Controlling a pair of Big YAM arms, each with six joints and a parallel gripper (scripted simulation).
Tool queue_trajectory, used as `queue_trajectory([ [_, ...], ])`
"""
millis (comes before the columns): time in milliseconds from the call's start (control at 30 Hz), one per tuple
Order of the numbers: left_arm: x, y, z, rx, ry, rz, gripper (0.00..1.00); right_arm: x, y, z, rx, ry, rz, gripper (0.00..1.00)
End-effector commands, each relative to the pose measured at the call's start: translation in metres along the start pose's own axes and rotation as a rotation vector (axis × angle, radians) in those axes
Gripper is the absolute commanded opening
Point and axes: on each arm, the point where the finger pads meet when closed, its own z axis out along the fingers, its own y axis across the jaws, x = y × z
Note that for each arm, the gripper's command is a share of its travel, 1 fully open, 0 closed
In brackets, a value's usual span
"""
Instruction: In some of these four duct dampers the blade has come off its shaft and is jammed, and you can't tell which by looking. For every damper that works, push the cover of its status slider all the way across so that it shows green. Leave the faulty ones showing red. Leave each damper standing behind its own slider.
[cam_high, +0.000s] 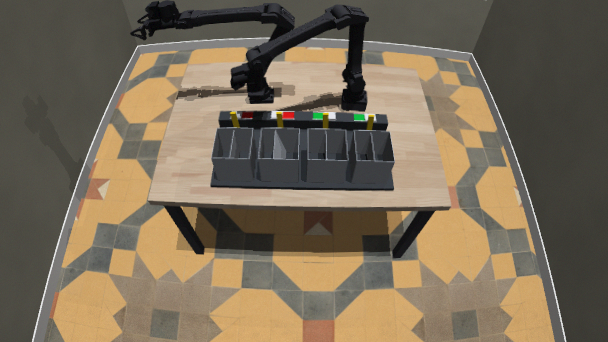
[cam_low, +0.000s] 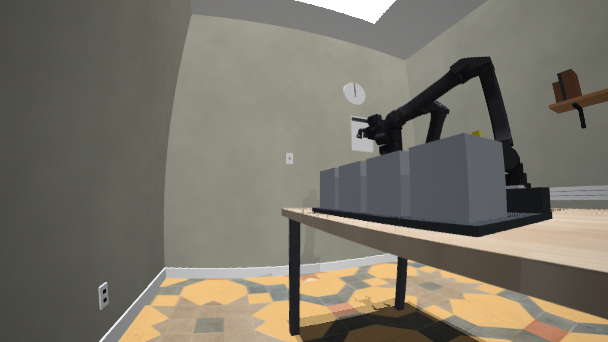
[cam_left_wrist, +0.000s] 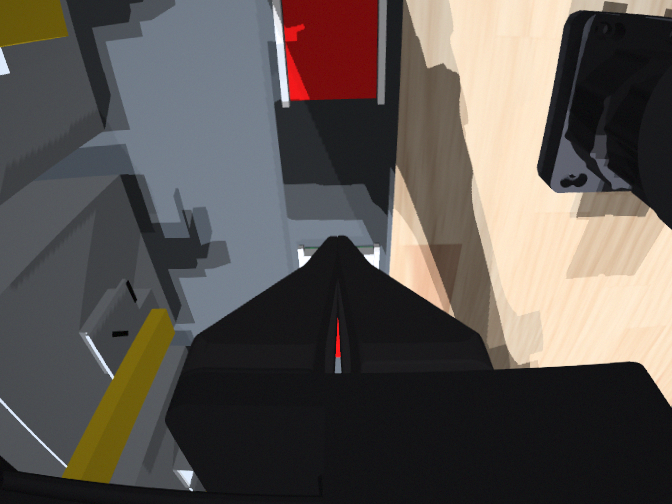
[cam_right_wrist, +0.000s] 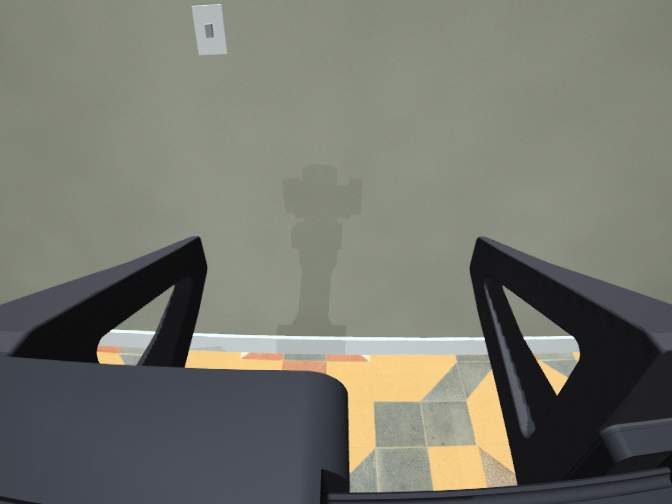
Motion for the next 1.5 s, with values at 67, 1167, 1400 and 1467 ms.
queue_trajectory([
  [67, -0.091, 0.004, -0.015, -0.011, -0.032, -0.026, 0.00, -0.021, -0.006, -0.008, 0.007, -0.049, 0.009, 1.00],
  [1167, -0.159, 0.006, 0.035, -0.006, -0.022, -0.029, 0.00, -0.021, -0.006, -0.008, 0.007, -0.049, 0.009, 1.00],
  [1400, -0.164, 0.007, -0.002, -0.021, -0.074, -0.029, 0.00, -0.021, -0.006, -0.008, 0.007, -0.049, 0.009, 1.00],
  [1467, -0.162, 0.007, 0.015, -0.013, -0.046, -0.029, 0.00, -0.021, -0.006, -0.008, 0.007, -0.049, 0.009, 1.00],
])
